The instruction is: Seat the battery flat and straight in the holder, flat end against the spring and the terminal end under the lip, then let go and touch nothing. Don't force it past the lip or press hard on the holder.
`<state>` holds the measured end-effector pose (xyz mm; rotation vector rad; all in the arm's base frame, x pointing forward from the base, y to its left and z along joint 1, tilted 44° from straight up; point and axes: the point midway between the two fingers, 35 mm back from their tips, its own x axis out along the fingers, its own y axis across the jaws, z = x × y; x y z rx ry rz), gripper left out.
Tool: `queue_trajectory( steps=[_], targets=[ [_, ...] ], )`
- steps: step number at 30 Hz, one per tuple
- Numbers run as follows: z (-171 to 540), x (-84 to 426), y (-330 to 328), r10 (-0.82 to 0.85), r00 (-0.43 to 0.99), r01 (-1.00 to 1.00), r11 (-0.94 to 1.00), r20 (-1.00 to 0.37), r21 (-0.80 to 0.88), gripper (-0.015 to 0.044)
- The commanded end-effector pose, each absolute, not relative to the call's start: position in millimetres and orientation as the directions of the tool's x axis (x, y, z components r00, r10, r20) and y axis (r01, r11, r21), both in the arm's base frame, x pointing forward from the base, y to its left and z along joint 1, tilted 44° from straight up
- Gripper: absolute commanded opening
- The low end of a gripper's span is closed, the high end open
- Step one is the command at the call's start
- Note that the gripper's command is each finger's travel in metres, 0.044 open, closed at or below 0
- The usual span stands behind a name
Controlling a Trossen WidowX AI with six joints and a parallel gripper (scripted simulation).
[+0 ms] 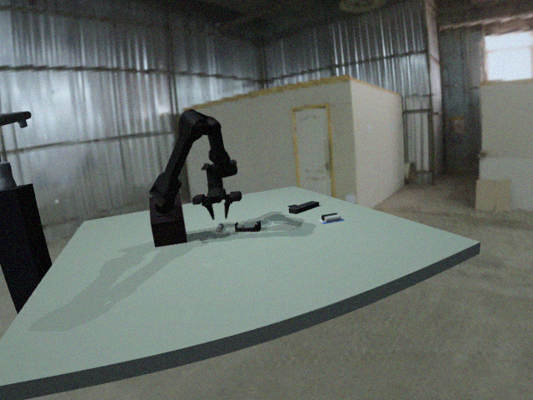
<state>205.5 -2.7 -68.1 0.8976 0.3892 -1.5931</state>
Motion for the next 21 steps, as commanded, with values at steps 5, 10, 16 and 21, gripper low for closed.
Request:
queue_trajectory(
  steps=[5,10,16,21],
  targets=[
    [-78.1,202.7,-13.0,-0.691,-0.004,0.947,-0.234,-0.723,0.218,0.0233],
    [-83.8,202.6,-18.6,-0.692,-0.004,0.947,-0.234,-0.722,0.219,0.0233],
    [-90.2,202.1,-25.4,-0.693,-0.004,0.947,-0.234,-0.721,0.219,0.0233],
    [-95.4,201.3,-31.1,-0.694,-0.005,0.947,-0.234,-0.720,0.219,0.0233]
  ],
)
